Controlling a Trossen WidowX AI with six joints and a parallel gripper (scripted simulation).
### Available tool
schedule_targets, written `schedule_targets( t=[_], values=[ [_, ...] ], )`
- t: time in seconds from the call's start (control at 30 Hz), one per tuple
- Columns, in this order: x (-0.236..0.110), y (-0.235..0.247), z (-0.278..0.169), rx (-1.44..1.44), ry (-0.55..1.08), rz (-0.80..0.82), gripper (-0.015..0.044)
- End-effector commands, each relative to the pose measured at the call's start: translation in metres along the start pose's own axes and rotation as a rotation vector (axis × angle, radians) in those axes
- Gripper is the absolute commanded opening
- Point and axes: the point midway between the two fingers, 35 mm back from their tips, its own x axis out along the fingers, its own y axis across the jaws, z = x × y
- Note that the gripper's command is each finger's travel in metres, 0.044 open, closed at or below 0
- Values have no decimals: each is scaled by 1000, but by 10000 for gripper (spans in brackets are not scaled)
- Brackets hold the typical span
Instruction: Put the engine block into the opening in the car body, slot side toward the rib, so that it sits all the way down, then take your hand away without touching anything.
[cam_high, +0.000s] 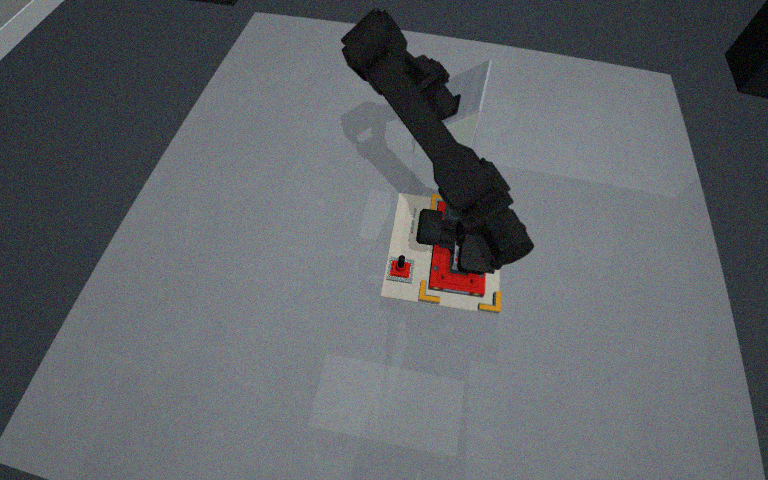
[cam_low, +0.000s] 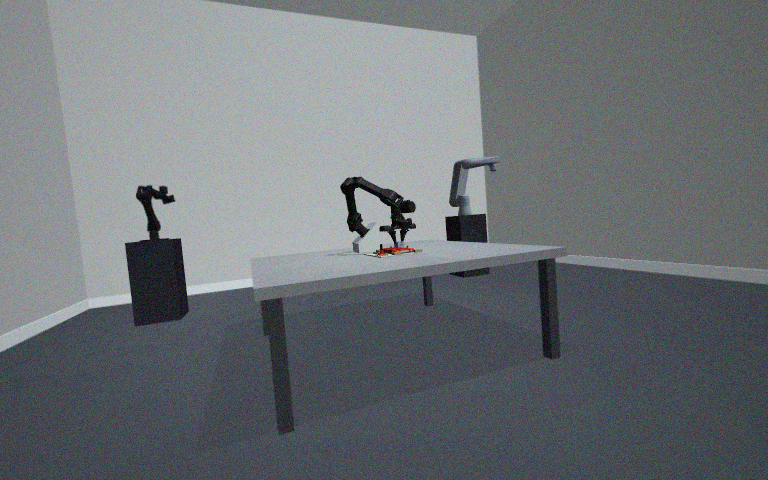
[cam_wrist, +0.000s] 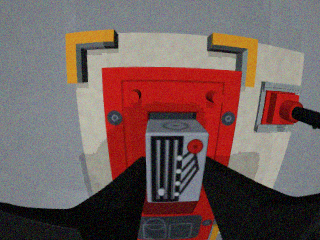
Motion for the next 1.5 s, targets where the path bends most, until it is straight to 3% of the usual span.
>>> schedule_targets(
  t=[0.0, 1.4, 1.47],
  values=[
    [1, 0, 0, -2, -3, -2, 160],
    [12, 0, 0, -2, -3, -2, 160],
    [12, 0, 0, 0, 0, 1, 212]
  ],
)
